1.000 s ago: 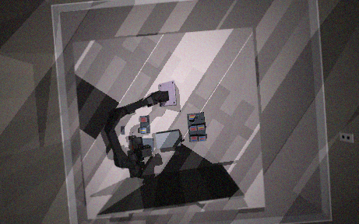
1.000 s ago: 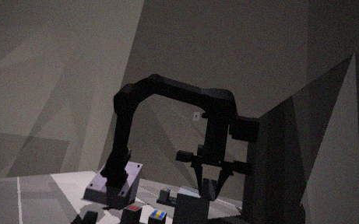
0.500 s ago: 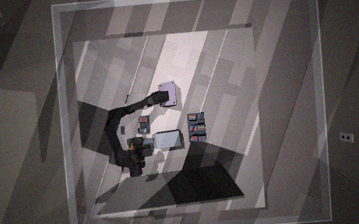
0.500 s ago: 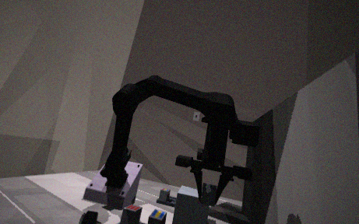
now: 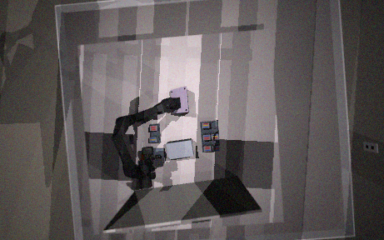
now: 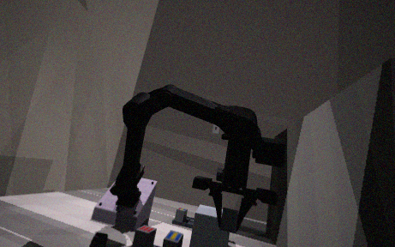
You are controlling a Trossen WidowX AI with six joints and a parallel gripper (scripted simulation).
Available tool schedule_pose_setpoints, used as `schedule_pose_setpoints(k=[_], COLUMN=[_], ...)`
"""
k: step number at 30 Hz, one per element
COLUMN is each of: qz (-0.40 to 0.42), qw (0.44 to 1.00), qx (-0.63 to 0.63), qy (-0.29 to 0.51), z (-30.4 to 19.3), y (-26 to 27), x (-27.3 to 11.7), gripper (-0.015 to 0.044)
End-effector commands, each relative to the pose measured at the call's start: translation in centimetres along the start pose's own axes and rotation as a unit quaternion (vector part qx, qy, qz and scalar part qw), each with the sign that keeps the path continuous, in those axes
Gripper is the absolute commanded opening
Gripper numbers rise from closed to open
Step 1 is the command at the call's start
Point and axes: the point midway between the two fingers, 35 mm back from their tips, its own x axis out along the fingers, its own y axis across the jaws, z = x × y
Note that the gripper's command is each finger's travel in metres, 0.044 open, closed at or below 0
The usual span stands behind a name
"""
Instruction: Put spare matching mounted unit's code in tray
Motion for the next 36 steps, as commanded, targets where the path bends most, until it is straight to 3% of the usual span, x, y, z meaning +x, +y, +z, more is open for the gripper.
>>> schedule_pose_setpoints(k=[1,36], qz=[-0.002,-0.002], qw=[1.000,1.000], qx=[0.000,0.002], qy=[0.002,0.002], z=[-0.2,-0.3], y=[0.0,0.1], x=[0.2,3.0], gripper=[0.0000,0.0000])
